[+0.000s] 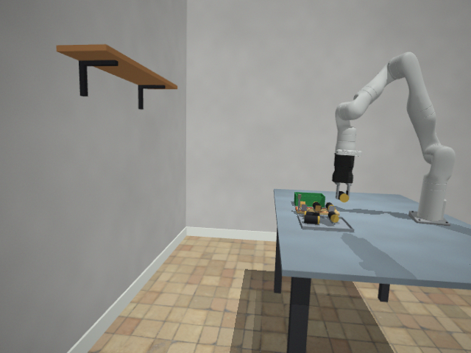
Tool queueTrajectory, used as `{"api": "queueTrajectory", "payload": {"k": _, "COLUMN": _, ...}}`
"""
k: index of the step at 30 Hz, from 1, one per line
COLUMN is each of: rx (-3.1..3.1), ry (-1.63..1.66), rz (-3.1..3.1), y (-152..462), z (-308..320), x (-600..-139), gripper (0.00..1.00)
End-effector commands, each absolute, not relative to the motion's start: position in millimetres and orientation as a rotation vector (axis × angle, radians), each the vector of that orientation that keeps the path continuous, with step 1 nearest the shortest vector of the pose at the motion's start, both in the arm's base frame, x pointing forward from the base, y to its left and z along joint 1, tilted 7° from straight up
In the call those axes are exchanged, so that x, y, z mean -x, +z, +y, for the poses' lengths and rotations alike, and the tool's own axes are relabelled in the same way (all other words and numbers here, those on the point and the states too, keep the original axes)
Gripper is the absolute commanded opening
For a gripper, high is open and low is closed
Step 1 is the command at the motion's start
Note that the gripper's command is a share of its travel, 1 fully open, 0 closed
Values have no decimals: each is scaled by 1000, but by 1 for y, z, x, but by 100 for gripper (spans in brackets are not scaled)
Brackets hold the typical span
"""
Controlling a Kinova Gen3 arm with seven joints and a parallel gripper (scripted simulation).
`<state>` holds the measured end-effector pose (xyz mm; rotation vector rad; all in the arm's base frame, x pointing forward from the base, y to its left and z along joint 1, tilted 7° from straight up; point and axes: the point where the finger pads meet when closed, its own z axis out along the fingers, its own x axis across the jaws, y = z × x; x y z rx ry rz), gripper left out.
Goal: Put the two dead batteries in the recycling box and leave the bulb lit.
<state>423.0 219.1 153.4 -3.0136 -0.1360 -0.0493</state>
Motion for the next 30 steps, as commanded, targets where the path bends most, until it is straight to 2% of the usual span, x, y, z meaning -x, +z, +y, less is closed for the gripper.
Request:
{"api": "queueTrajectory", "payload": {"k": 1, "rx": 3017, "ry": -25, "rz": -141, "y": 133, "z": 221, "x": -419, "gripper": 57}}
{"api": "queueTrajectory", "payload": {"k": 10, "rx": 3017, "ry": -25, "rz": -141, "y": 91, "z": 226, "x": -419, "gripper": 57}}
{"api": "queueTrajectory", "payload": {"k": 30, "rx": 3017, "ry": -25, "rz": -141, "y": 90, "z": 226, "x": -419, "gripper": 57}}
